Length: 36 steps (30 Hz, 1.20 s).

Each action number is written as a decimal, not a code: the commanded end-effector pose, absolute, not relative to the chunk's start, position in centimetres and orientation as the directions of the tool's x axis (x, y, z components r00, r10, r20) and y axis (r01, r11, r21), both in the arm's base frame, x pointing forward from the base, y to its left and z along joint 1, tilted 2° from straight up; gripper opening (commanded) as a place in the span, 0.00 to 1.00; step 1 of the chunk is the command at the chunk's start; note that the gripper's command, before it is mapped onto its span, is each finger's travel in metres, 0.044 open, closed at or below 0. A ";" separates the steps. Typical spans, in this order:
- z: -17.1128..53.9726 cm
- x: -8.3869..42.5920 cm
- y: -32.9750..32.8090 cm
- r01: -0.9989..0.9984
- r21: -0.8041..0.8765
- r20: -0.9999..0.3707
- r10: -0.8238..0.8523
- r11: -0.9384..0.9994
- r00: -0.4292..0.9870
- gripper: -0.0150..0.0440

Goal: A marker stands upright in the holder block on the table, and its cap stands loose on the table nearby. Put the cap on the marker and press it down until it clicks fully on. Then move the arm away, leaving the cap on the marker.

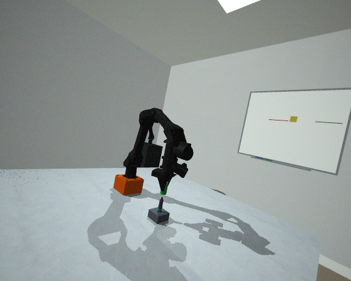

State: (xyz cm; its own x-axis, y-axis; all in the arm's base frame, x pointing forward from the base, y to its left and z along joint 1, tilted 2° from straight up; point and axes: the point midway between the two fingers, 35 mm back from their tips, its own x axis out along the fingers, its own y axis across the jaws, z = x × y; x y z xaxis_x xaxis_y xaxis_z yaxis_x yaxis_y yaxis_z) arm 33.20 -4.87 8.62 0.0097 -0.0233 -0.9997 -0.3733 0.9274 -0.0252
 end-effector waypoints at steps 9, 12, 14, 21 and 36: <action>7.6 33.2 -5.0 -0.379 -0.029 -1.000 -0.026 0.925 0.012 0.25; 7.1 33.2 -5.0 -0.379 -0.029 -1.000 -0.026 0.925 0.012 0.25; 6.8 33.3 -5.0 -0.379 -0.029 -1.000 -0.026 0.925 0.012 0.25; 5.6 33.3 -5.0 -0.379 -0.029 -1.000 -0.026 0.925 0.012 0.25; 3.2 33.2 -5.1 -0.379 -0.029 -1.000 -0.026 0.925 0.012 0.25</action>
